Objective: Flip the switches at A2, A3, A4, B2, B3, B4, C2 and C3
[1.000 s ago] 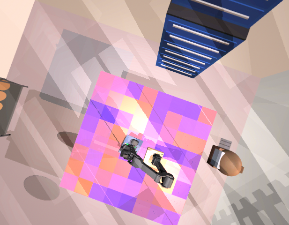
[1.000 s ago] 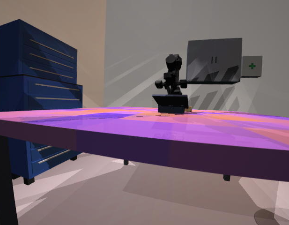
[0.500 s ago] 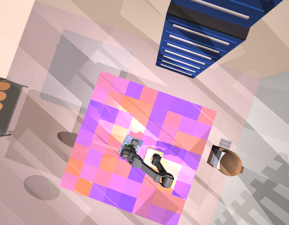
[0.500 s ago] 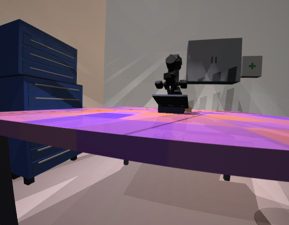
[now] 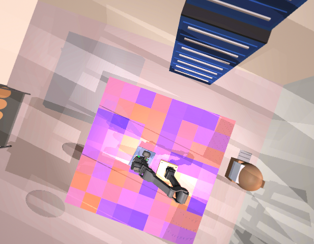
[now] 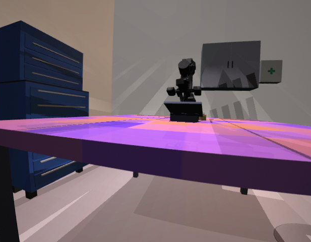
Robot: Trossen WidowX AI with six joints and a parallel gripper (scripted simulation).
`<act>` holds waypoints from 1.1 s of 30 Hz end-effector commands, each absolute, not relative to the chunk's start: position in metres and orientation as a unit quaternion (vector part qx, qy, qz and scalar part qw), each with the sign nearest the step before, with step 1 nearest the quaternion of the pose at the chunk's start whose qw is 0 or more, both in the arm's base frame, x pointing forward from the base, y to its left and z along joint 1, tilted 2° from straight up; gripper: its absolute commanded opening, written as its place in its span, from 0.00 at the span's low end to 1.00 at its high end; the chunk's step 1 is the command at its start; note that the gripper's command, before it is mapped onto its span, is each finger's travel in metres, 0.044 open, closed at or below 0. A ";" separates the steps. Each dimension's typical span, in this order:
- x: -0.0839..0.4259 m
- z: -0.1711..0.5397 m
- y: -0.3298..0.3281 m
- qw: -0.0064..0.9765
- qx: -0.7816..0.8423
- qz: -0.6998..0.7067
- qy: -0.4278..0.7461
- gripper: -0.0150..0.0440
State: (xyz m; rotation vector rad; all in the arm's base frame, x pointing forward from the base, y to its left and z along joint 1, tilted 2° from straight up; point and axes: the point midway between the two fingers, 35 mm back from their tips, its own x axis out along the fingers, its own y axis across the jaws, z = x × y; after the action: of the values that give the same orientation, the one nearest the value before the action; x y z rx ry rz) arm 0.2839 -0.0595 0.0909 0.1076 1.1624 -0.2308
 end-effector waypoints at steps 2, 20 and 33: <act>0.285 0.089 -0.059 0.828 0.050 -0.105 0.549 0.25; 0.263 0.149 -0.052 0.820 0.052 -0.104 0.560 0.25; 0.253 0.140 -0.004 0.820 0.054 -0.103 0.561 0.25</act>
State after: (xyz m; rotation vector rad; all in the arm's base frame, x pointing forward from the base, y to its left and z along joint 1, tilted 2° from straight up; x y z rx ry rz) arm 0.2571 -0.0090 0.1416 0.1115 1.1953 -0.2058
